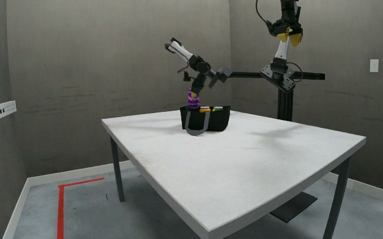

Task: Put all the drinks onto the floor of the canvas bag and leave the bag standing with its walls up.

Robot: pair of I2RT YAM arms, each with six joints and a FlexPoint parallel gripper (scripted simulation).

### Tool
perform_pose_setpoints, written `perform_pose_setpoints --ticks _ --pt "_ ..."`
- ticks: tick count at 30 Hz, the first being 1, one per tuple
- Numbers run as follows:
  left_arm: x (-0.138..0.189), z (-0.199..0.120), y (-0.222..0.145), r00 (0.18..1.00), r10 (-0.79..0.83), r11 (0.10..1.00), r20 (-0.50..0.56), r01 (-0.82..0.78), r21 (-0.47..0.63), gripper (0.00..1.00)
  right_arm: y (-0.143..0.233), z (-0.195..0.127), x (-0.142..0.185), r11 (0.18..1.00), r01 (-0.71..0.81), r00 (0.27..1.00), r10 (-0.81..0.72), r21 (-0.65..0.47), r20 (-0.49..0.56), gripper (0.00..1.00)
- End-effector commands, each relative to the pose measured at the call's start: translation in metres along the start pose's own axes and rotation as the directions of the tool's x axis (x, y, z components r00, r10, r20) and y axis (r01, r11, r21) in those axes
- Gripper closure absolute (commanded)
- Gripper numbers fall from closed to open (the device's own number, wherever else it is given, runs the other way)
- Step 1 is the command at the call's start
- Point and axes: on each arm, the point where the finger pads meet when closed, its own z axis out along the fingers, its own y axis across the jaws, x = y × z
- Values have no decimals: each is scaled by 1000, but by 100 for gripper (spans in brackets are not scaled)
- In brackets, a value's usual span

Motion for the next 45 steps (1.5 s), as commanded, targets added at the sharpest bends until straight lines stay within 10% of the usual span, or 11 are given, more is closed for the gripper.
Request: perform_pose_setpoints --ticks 1,45 --pt "2 -12 1 1000 -7 1000 -14 7 -31 14 13 2 -15 996 -71 997 72 -50 29 33" --pt "2 -12 1 1000 -7 1000 -14 7 -31 14 11 51 21 999 -38 999 38 -29 23 33"
